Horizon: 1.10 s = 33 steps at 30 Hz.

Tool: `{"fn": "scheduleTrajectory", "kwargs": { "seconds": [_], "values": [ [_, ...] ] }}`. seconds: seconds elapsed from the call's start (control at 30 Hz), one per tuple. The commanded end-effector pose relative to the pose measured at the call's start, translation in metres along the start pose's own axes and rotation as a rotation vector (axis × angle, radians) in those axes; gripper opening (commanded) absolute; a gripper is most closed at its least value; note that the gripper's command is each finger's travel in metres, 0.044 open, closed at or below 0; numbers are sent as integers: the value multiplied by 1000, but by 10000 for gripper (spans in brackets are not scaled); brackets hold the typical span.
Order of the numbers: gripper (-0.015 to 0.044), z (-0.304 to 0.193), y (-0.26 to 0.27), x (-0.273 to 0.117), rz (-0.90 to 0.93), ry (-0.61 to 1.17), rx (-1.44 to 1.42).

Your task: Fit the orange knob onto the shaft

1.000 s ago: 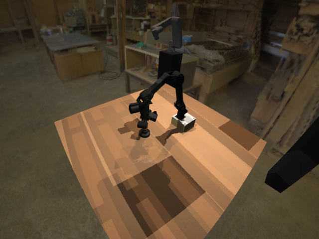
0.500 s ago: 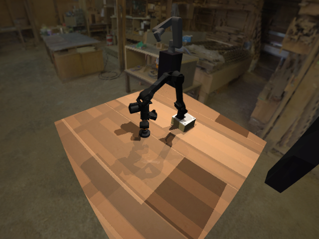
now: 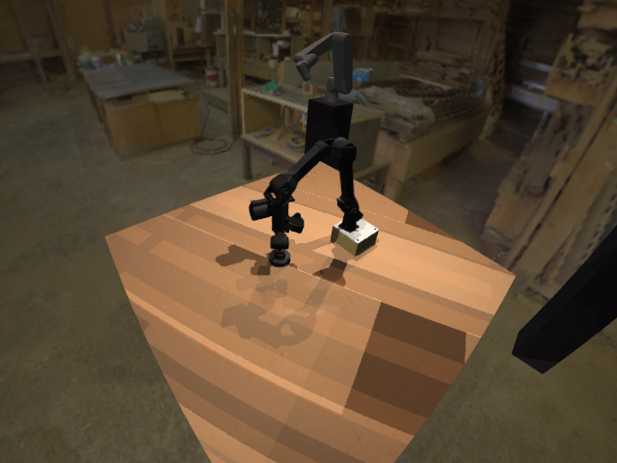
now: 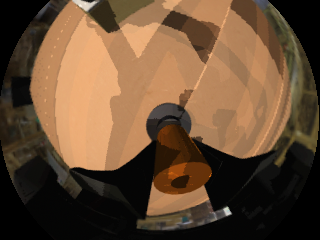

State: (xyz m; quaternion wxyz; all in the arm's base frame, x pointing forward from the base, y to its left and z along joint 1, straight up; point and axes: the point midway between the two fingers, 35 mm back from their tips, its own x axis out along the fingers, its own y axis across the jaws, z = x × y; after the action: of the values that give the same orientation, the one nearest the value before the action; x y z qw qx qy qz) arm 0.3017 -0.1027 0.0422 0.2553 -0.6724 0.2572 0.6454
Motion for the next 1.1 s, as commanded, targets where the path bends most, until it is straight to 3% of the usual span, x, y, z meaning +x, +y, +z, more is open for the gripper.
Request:
{"fn": "scheduleTrajectory", "kwargs": {
  "seconds": [0.0, 0.5, 0.73, 1.07],
  "values": [
    [0, -1, 0, 0, -2, 2, -5],
    [0, -1, -1, -5, -2, 2, -5],
    [0, -1, -1, -4, -2, 2, -204],
    [0, 0, -1, -1, -2, 2, -215]
  ]
}}
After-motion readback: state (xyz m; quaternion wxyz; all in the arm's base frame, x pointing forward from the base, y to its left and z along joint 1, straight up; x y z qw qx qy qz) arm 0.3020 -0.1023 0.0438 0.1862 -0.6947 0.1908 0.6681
